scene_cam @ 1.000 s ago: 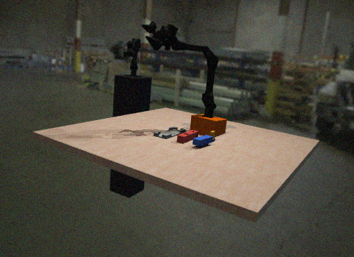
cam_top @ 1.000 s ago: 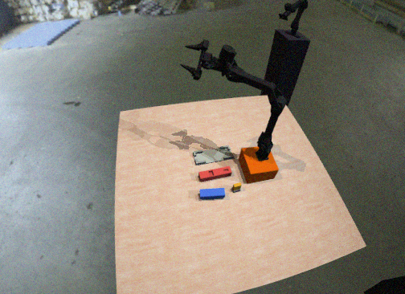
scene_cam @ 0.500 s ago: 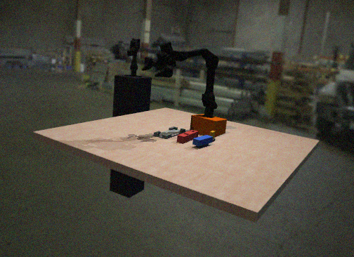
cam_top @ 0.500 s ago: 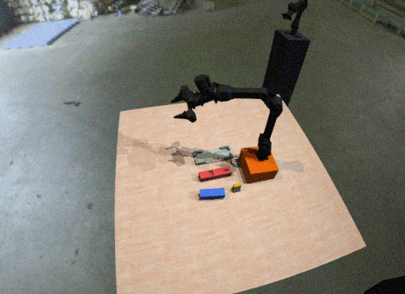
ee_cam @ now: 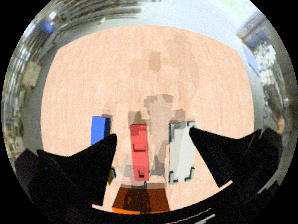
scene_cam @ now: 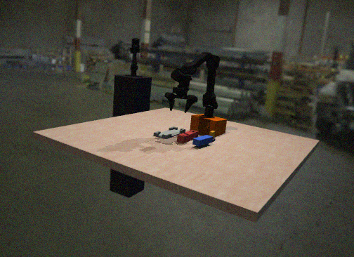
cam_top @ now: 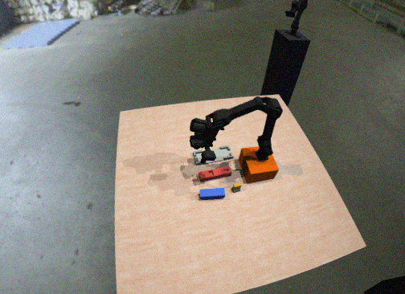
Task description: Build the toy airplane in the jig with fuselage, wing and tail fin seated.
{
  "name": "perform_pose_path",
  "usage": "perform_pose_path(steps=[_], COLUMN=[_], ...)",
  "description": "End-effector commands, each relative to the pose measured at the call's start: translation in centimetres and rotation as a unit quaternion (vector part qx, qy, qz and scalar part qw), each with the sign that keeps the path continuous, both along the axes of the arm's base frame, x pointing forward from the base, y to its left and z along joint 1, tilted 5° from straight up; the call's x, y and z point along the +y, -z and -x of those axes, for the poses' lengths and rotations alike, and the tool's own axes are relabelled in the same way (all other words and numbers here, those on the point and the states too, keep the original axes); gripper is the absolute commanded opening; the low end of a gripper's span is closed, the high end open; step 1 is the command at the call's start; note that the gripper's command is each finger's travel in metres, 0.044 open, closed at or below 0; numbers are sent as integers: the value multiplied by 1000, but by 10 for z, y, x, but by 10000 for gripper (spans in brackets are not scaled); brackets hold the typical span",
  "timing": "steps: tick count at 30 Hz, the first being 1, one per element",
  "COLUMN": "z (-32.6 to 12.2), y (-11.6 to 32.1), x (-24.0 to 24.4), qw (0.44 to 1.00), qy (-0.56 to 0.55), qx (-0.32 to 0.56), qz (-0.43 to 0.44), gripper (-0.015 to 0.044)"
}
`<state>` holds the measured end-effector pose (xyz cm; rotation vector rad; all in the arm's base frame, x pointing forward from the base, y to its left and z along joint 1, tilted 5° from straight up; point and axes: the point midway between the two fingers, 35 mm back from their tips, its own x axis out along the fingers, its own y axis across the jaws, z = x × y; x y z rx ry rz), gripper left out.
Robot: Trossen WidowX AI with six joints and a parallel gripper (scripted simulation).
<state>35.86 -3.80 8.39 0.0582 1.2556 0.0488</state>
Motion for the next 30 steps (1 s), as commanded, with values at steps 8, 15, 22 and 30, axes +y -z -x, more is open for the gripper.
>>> perform_pose_path(steps=[8, 15, 22, 30], z=[78, 78, 81, 82], y=[43, 56, 97, 112], x=[39, 39, 40, 40], qw=[983, 983, 983, 983], qy=[0, 0, 0, 0], qx=[183, 183, 183, 183], qz=[23, 23, 22, 22], gripper=[440, 440, 440, 440])
